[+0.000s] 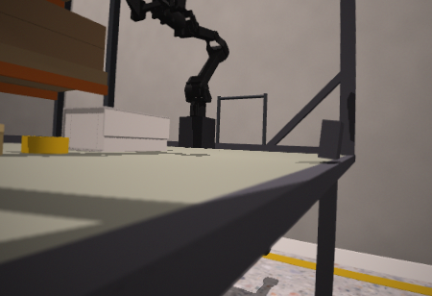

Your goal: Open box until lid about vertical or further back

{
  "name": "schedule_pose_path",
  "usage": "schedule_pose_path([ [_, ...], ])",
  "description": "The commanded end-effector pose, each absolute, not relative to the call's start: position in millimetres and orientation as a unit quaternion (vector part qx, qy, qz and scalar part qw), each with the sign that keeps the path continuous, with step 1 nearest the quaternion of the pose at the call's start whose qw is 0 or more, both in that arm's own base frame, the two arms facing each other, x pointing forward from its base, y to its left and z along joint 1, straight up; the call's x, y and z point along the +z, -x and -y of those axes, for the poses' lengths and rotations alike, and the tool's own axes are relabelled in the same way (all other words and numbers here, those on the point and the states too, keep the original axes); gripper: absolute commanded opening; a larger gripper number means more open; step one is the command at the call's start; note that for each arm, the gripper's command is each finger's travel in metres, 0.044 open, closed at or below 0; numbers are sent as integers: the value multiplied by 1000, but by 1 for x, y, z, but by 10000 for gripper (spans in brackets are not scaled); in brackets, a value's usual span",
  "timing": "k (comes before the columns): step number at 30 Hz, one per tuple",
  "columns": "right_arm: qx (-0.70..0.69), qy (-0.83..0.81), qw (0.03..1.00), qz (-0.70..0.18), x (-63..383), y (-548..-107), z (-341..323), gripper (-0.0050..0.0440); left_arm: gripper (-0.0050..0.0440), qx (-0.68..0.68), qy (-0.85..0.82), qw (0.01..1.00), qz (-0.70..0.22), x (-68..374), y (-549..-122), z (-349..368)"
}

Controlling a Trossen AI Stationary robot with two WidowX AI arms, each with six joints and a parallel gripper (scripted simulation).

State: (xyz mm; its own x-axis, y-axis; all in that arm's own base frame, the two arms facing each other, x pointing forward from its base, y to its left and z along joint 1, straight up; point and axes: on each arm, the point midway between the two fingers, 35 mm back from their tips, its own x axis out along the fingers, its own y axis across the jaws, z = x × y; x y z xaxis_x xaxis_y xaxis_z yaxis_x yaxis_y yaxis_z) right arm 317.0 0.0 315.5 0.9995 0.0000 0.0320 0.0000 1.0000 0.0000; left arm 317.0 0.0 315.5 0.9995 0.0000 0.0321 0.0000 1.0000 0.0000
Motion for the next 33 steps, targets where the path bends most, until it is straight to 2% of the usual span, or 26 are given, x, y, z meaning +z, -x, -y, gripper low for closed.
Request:
schedule_pose_path([
  [1,0,0,1000,25,323,-316,0,440,440,0,0,1000,25,323,-316,0],
  [17,0,0,1000,25,323,-316,0,440,440,0,0,1000,25,323,-316,0],
  [19,0,-4,1000,14,314,-322,-2,392,396,2,0,1000,22,323,-322,-1],
  [26,12,-32,998,-43,249,-365,-40,224,396,14,-4,1000,-16,294,-370,-14],
  [32,17,-43,996,-81,199,-380,-72,80,396,24,-4,999,-43,266,-403,-26],
  [33,17,-43,996,-81,199,-380,-72,80,396,24,-4,999,-43,266,-403,-26],
])
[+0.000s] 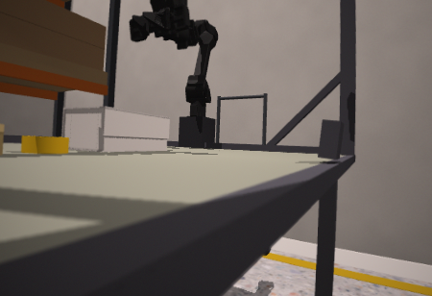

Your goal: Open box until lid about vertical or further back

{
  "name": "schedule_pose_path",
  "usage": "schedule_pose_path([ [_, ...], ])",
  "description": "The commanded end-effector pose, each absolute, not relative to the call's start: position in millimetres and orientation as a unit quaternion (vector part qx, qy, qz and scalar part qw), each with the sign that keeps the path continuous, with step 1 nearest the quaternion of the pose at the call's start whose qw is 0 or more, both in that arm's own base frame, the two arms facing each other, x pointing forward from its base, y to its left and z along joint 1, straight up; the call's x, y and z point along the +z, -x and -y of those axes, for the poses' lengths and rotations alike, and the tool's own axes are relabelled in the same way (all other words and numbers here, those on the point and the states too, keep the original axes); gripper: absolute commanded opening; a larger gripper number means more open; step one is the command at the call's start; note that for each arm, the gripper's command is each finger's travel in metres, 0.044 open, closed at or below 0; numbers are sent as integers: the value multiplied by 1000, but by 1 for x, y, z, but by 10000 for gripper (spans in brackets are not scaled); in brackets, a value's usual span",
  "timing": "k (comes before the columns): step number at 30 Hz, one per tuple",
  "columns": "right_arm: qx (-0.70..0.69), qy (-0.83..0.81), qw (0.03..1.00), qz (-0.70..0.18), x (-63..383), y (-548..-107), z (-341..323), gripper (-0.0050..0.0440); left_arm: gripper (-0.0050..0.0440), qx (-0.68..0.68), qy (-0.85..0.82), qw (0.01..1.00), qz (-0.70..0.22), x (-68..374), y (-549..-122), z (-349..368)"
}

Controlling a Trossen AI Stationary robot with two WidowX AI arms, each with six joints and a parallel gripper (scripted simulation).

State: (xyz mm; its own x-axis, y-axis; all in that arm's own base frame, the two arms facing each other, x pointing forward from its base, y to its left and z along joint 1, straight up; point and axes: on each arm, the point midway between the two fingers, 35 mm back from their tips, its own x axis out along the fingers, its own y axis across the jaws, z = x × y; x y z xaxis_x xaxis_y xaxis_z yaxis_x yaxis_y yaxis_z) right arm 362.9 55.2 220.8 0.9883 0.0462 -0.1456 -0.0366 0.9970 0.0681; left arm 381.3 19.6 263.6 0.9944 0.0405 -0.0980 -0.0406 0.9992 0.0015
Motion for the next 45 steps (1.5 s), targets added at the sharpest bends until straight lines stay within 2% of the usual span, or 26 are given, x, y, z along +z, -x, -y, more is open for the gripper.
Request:
schedule_pose_path([
  [1,17,-43,996,-81,199,-380,-72,80,396,24,-4,999,-43,266,-403,-26],
  [8,22,-45,991,-128,129,-382,-113,80,396,36,-2,996,-78,222,-440,-43],
  [16,24,-32,984,-172,60,-363,-146,80,396,47,1,992,-113,170,-470,-61],
  [19,24,-30,984,-176,49,-361,-150,80,396,49,1,992,-117,163,-473,-63],
  [27,24,-2,977,-211,-18,-321,-168,80,396,61,7,986,-154,98,-493,-83],
  [45,25,0,977,-210,-22,-317,-171,80,396,62,8,984,-166,73,-494,-85],
])
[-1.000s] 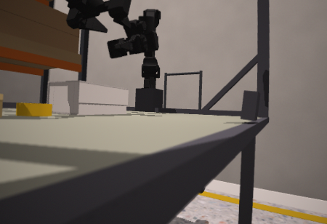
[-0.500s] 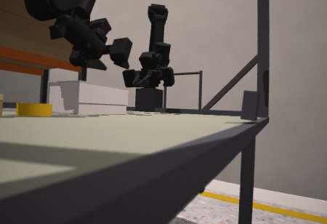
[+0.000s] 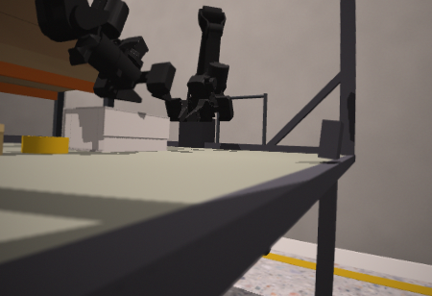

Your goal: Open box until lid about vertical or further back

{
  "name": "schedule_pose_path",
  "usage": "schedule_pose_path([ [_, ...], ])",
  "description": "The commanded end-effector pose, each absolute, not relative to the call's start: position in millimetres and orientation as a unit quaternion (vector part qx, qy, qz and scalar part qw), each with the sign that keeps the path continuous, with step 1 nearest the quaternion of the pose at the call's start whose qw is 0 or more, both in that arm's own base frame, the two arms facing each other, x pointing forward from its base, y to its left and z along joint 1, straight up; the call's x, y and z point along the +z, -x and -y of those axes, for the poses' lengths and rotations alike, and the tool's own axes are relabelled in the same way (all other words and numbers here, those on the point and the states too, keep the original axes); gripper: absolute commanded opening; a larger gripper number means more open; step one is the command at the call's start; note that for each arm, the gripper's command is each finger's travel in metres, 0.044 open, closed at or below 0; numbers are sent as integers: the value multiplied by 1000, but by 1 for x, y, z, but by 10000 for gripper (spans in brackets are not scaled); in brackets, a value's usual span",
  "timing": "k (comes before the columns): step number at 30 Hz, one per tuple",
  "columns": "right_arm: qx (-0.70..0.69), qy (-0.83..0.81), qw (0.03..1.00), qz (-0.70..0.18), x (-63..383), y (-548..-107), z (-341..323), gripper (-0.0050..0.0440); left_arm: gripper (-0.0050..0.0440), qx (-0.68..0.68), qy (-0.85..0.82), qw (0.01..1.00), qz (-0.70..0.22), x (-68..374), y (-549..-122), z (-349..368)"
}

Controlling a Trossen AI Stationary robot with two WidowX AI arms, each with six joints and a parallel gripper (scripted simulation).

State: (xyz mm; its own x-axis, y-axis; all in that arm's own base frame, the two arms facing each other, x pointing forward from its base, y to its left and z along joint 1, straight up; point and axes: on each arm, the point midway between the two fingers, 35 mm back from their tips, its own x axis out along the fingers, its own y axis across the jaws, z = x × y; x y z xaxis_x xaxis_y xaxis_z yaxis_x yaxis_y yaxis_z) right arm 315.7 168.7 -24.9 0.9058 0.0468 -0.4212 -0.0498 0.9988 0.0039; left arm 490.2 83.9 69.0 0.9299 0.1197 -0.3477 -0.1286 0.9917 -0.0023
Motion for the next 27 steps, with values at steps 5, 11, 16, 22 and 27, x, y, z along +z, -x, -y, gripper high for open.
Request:
schedule_pose_path([
  [5,25,0,977,-210,-22,-317,-171,80,396,62,9,984,-169,65,-492,-85],
  [11,25,0,977,-210,-22,-317,-171,80,396,62,9,984,-169,61,-492,-85],
  [16,25,0,977,-210,-22,-317,-171,80,396,62,9,984,-169,55,-493,-85],
  [22,25,0,977,-210,-22,-317,-171,80,396,62,9,984,-169,48,-492,-85],
  [27,25,0,977,-210,-22,-317,-171,80,396,62,9,984,-168,45,-493,-85],
])
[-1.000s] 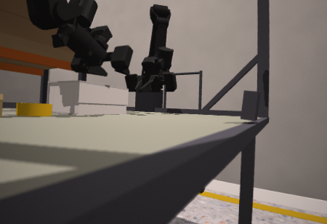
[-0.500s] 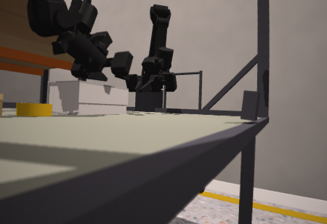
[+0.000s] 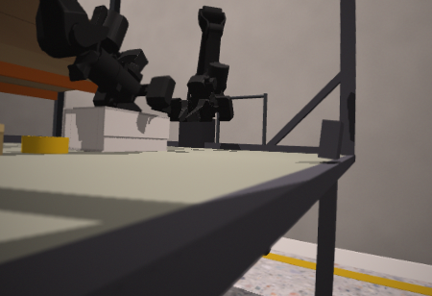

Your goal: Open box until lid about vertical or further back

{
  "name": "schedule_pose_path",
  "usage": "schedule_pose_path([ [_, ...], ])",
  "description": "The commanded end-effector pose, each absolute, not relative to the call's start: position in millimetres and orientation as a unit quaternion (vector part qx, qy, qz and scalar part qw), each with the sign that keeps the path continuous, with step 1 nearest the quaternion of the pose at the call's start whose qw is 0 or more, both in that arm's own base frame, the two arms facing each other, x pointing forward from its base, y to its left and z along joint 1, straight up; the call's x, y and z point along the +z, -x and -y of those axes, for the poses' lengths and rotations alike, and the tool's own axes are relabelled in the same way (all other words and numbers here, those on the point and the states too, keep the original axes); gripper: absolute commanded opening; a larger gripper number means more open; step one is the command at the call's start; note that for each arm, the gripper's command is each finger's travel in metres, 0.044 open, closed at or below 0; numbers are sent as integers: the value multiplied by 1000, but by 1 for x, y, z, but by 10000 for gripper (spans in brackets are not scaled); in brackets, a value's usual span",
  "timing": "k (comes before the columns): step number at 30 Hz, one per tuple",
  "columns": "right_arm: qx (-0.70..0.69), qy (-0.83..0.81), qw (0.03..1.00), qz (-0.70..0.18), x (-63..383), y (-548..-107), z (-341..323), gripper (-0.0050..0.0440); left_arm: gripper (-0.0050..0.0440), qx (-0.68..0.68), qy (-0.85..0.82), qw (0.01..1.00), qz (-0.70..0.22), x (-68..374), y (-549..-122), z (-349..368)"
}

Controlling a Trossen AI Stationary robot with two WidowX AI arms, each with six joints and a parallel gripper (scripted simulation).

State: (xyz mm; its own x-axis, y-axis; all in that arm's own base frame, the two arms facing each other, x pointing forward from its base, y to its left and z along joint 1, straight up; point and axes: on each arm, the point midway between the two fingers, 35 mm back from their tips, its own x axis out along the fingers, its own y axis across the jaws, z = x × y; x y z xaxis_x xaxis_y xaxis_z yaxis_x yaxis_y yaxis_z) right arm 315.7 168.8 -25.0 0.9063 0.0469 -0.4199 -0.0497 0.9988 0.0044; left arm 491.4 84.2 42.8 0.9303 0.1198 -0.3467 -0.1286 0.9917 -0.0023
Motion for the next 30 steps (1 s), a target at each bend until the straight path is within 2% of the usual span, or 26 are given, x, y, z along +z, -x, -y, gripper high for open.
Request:
schedule_pose_path([
  [1,25,0,977,-210,-22,-317,-171,80,396,62,9,984,-169,44,-492,-85],
  [30,25,0,977,-210,-22,-317,-171,80,396,63,10,984,-166,21,-494,-85],
])
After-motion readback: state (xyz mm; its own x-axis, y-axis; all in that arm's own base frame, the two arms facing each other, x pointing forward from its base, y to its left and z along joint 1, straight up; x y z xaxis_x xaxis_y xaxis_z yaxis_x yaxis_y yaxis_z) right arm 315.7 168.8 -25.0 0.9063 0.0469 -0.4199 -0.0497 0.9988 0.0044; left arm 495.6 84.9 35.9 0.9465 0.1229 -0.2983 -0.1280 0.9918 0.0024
